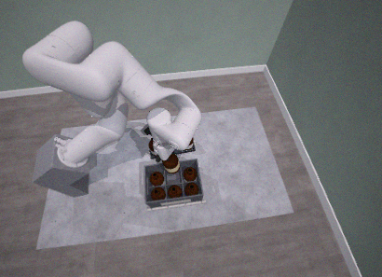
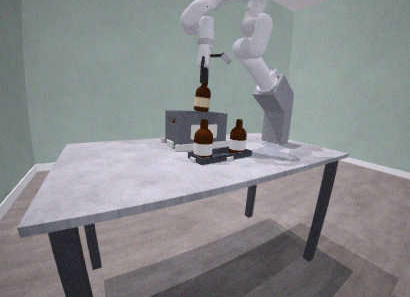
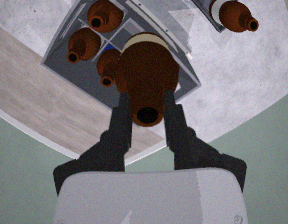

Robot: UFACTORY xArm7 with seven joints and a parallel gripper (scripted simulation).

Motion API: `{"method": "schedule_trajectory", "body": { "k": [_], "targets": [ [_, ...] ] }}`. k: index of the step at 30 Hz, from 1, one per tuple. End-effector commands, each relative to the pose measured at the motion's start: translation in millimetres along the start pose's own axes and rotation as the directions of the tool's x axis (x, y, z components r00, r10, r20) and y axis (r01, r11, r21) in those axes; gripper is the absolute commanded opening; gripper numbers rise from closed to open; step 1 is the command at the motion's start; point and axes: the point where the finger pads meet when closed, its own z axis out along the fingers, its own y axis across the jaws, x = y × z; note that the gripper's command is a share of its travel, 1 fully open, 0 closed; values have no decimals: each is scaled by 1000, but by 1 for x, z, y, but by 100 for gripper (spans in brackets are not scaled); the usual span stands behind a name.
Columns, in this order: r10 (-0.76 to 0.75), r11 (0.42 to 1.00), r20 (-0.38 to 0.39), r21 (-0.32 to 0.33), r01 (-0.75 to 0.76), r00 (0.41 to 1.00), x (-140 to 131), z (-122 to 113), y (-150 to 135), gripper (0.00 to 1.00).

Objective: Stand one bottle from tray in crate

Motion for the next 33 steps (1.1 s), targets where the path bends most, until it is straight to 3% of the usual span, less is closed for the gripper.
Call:
{"method": "schedule_trajectory", "body": {
  "k": [1,33],
  "targets": [
    [0,1000,1,-1,0,1000,-4,-1,-4,0],
    [0,1000,1,-1,0,1000,-14,-1,-16,0]
  ]
}}
